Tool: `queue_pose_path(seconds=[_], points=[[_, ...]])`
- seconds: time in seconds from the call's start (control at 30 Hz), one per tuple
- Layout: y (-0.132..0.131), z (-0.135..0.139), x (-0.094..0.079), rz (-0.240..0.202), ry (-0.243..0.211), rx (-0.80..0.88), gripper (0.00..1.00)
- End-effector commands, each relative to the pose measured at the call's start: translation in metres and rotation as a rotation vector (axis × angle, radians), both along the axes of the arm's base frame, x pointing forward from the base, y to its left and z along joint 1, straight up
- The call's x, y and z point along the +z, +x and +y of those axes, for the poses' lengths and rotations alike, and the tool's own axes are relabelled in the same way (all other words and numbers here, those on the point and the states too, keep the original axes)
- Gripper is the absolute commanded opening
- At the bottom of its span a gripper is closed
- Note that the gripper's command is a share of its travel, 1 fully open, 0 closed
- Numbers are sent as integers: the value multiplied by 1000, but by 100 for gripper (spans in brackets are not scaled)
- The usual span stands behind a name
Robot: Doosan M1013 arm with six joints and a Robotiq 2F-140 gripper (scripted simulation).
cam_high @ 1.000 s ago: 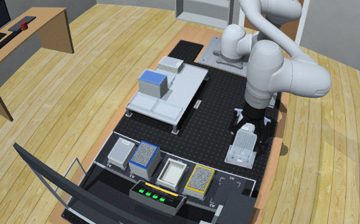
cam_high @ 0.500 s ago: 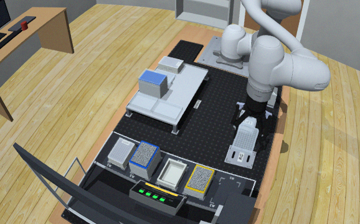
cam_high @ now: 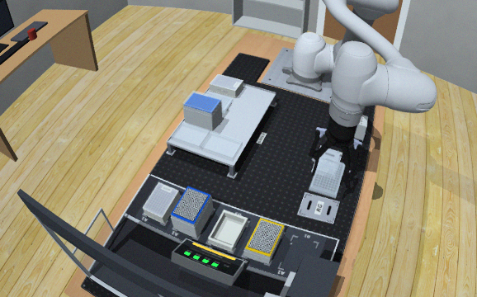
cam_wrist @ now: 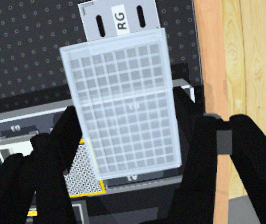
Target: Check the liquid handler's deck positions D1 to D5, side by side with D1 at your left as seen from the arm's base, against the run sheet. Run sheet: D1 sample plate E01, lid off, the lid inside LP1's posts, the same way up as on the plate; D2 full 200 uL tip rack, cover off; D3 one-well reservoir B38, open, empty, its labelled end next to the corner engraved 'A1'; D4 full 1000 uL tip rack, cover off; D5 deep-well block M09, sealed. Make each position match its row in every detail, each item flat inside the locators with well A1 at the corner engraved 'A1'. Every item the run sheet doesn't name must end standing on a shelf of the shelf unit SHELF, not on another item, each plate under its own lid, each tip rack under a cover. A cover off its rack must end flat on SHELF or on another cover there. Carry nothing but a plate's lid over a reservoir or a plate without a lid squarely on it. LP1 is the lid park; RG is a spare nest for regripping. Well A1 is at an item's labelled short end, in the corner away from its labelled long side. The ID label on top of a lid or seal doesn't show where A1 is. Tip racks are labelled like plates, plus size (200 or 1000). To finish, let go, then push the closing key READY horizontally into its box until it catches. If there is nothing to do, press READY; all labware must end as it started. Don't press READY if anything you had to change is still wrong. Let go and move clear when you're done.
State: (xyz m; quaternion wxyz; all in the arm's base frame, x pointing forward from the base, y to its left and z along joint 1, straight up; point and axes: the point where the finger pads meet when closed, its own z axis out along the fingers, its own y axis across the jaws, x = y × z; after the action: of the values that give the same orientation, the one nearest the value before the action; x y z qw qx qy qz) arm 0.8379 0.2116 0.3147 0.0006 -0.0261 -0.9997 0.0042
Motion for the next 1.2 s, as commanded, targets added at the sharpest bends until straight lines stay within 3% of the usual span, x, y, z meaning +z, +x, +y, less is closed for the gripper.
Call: queue_pose_path(seconds=[0.0, 0.17, 1.17], points=[[-7, 0, 1, -2, 1, 0, 10], [-7, 0, 1, -2, 1, -20, 10], [-7, 0, 1, -6, 1, -580, 10]])
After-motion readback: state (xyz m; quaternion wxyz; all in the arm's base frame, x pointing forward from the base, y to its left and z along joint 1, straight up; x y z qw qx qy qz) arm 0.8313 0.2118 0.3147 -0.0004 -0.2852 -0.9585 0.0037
